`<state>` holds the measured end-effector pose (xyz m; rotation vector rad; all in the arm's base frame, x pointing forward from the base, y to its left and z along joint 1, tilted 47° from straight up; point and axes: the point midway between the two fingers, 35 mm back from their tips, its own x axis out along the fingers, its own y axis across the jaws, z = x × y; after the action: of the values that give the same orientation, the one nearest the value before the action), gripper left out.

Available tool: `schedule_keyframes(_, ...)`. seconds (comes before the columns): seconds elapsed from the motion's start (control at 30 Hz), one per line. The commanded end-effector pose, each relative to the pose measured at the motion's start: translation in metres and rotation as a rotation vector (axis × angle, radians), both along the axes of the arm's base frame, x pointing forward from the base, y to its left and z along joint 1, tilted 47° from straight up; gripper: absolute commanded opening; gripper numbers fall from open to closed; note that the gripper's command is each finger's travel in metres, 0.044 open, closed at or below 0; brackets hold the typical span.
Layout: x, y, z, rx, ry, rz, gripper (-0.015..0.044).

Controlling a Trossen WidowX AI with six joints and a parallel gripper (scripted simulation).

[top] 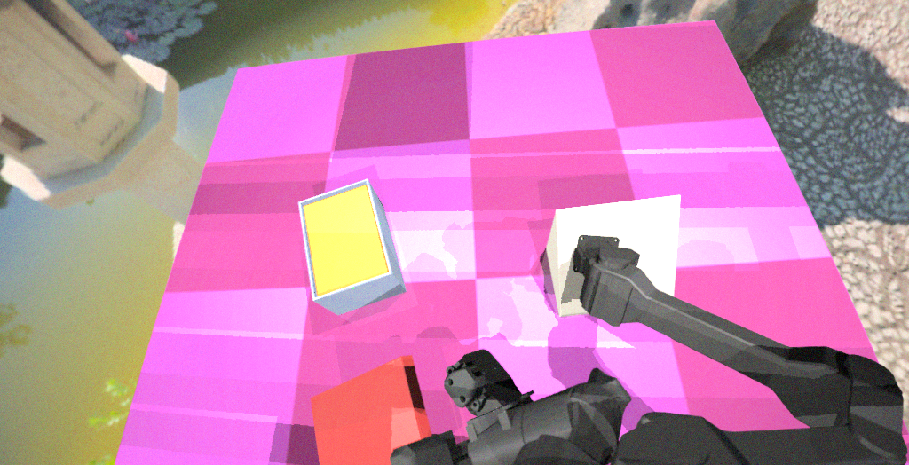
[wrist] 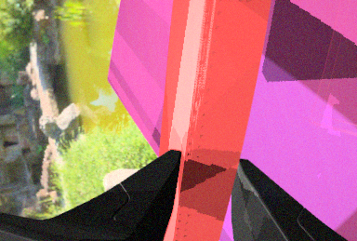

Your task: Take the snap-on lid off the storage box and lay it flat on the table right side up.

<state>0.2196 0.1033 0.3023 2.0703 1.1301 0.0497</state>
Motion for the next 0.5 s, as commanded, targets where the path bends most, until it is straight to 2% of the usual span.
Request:
schedule_keyframes(0.0, -0.001, -0.001, 0.001, -0.003, -0.007, -0.013, 0.0)
schedule_keyframes(0.47, -0.001, 0.008, -0.011, -0.003, -0.008, -0.013, 0.0)
